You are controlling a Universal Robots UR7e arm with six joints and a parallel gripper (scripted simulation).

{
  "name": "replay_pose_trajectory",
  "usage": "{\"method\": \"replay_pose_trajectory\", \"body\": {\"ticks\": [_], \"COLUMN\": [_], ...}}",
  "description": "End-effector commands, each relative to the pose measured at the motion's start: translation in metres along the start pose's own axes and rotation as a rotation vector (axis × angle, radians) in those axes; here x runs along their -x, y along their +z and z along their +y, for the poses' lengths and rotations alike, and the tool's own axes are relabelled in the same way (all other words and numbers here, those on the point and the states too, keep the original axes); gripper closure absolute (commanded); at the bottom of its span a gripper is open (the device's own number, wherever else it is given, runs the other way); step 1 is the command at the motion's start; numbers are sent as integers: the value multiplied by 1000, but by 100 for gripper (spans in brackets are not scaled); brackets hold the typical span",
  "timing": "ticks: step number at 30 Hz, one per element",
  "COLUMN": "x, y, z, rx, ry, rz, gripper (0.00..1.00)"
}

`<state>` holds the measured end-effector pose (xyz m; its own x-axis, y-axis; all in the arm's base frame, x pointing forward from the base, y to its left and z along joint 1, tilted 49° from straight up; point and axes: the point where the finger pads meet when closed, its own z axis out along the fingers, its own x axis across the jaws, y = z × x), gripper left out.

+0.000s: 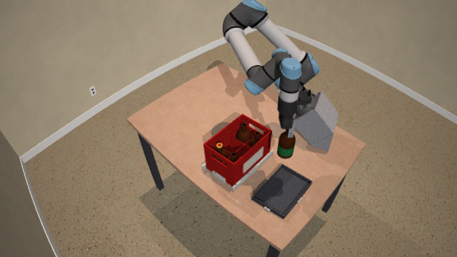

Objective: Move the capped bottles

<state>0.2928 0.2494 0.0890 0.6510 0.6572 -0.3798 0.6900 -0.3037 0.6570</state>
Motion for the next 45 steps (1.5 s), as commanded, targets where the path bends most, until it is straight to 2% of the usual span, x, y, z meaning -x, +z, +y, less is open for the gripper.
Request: {"method": "replay_pose_trajectory", "body": {"ticks": [1, 30, 45], "x": [-4, -40, -44], "y": [0, 0, 0], "z": [-3, -36, -39], "rx": [0, 0, 0], "ry": [0, 1, 1], "rz": [1, 1, 1], "gripper": [100, 100, 100]}}
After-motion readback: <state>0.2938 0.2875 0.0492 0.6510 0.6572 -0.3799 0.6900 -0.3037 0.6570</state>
